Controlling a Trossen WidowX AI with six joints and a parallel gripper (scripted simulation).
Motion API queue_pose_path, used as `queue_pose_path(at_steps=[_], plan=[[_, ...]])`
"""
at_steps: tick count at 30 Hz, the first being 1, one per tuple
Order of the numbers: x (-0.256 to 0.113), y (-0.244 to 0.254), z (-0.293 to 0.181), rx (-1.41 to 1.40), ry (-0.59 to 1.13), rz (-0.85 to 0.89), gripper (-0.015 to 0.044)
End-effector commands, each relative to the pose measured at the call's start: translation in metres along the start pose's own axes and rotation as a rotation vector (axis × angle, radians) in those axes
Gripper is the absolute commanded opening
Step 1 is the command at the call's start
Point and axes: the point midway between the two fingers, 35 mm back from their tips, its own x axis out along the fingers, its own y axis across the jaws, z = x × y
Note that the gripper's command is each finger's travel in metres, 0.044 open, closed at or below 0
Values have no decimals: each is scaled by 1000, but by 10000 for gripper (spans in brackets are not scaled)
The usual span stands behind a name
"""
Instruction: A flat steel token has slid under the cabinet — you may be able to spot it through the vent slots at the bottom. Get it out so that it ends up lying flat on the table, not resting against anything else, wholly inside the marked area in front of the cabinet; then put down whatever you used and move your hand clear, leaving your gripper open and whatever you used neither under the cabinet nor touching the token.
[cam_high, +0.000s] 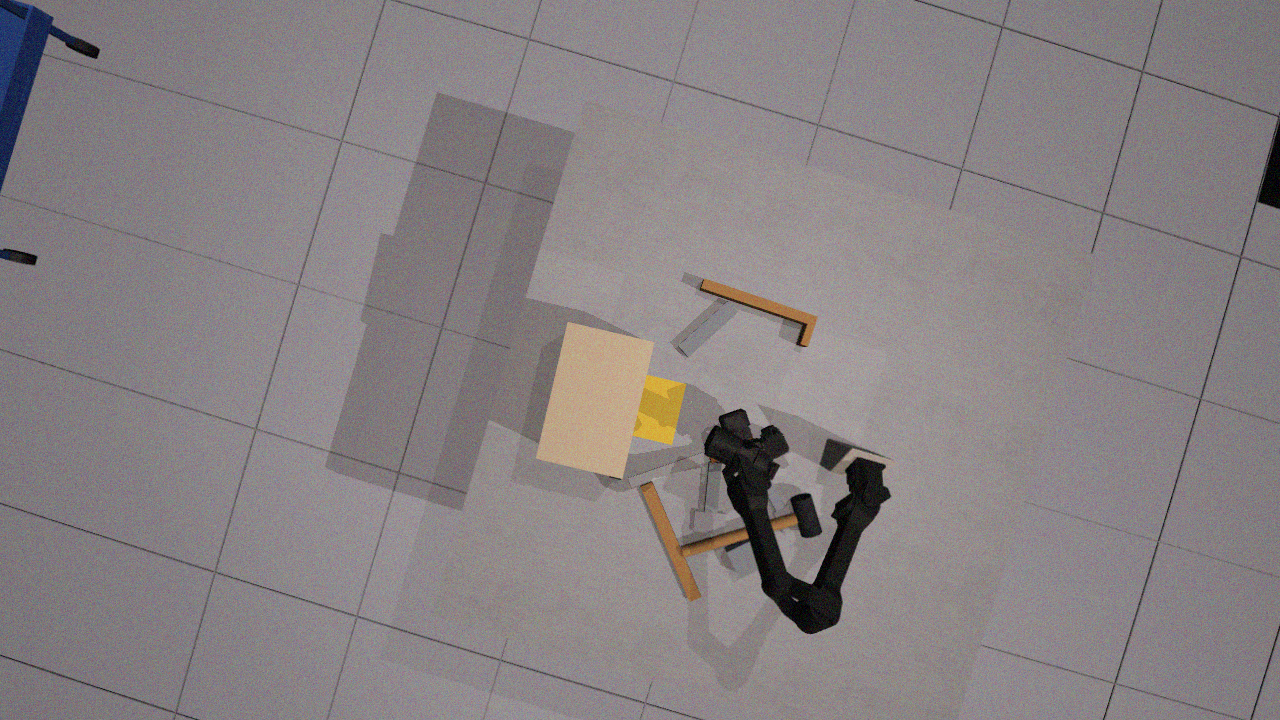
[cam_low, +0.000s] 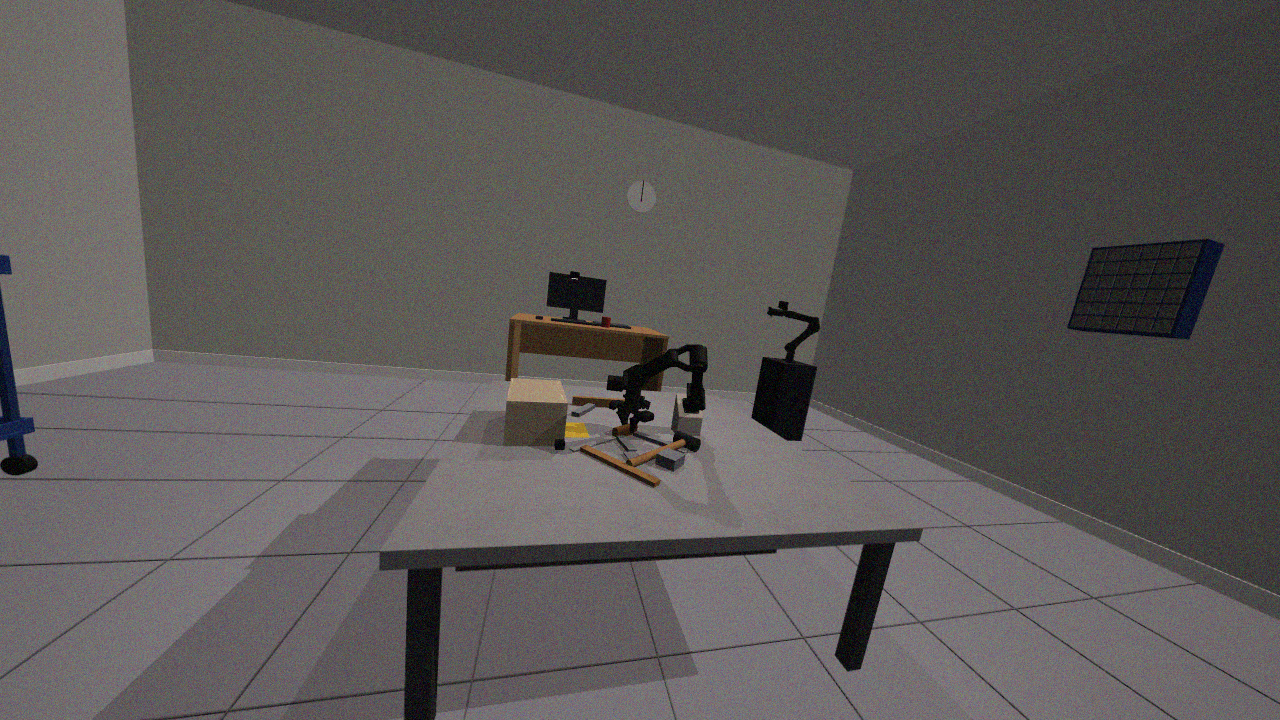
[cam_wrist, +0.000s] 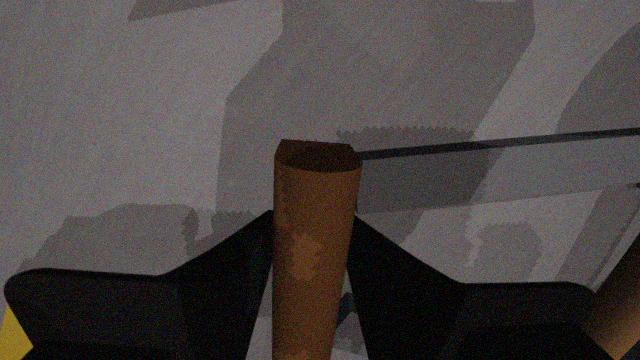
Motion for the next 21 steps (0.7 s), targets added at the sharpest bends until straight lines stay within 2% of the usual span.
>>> queue_pose_path(at_steps=[1,21], plan=[[-1,0,-5,0,9,-3,0],[-1,0,-9,7,9,-3,0]])
